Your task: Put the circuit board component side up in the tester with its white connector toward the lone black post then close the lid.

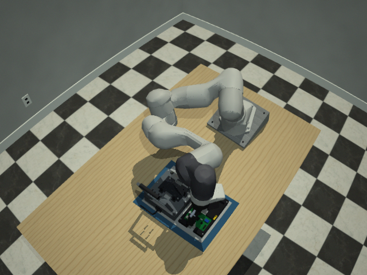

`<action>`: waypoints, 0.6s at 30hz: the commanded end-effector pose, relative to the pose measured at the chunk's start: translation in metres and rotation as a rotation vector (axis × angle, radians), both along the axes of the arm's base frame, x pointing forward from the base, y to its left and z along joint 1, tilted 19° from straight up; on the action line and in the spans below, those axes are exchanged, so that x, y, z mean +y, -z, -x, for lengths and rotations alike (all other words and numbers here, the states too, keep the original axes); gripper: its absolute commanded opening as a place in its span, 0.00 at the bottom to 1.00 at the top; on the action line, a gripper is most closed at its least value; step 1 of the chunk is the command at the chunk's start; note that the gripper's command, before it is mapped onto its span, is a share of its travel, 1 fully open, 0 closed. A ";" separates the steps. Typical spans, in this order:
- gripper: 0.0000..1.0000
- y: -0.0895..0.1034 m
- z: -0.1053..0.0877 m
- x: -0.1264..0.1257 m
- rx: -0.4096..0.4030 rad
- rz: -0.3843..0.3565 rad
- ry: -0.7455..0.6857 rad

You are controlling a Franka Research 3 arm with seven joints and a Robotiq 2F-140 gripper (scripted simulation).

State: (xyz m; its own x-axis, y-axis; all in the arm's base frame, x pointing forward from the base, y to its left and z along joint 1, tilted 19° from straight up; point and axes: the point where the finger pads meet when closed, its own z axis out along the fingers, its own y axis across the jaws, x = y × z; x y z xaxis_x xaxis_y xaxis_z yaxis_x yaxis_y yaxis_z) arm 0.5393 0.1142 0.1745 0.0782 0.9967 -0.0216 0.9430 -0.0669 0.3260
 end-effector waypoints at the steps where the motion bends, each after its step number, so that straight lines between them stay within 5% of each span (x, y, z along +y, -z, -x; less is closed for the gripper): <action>1: 0.54 0.001 -0.001 -0.001 -0.002 0.001 -0.002; 18: 0.51 0.001 -0.001 -0.001 -0.002 0.001 -0.002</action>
